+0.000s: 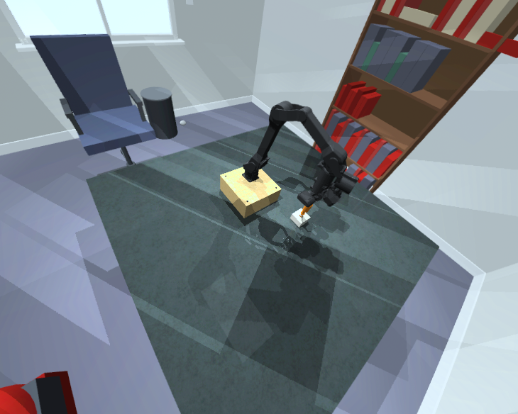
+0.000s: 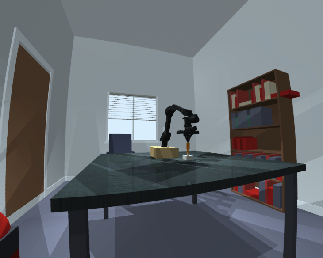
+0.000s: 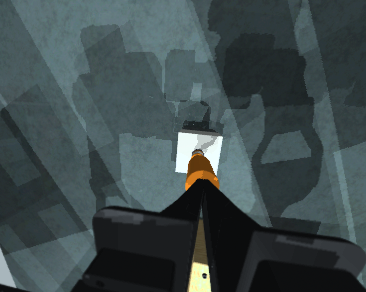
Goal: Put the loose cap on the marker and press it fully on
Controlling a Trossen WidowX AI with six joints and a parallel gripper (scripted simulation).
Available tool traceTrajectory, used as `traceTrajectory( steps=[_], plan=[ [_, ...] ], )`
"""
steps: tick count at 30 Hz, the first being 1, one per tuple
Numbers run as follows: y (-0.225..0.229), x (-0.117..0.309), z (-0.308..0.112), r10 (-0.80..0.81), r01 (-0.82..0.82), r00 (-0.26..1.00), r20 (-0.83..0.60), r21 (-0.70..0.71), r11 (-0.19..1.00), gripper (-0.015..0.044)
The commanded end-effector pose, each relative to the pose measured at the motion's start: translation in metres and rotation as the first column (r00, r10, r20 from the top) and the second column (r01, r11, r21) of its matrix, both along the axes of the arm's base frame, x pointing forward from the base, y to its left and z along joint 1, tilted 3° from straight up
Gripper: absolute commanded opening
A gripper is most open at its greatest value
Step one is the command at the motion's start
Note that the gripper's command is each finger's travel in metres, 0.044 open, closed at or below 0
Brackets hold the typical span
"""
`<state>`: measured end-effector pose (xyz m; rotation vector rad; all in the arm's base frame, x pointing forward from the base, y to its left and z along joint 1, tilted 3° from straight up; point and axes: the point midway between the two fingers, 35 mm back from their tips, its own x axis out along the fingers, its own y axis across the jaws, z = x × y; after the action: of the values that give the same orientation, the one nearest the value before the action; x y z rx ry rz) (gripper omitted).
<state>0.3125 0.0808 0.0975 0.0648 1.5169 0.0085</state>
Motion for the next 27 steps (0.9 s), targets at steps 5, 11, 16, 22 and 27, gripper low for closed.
traceTrajectory(
  steps=[5, 11, 16, 22, 27],
  plan=[
    [0.0015, 0.0004, -0.0128, -0.006, 0.006, 1.000, -0.009, 0.001, 1.000, 0.0000],
    [0.0023, 0.0013, -0.0149, -0.006, 0.006, 1.000, -0.009, 0.001, 1.000, 0.0000],
    [0.0025, 0.0015, -0.0153, -0.006, 0.006, 1.000, -0.009, 0.001, 1.000, 0.0000],
    [0.0028, 0.0019, -0.0154, -0.006, 0.006, 1.000, -0.009, 0.001, 1.000, 0.0000],
    [0.0030, 0.0023, -0.0154, -0.006, 0.006, 1.000, -0.009, 0.001, 1.000, 0.0000]
  ],
)
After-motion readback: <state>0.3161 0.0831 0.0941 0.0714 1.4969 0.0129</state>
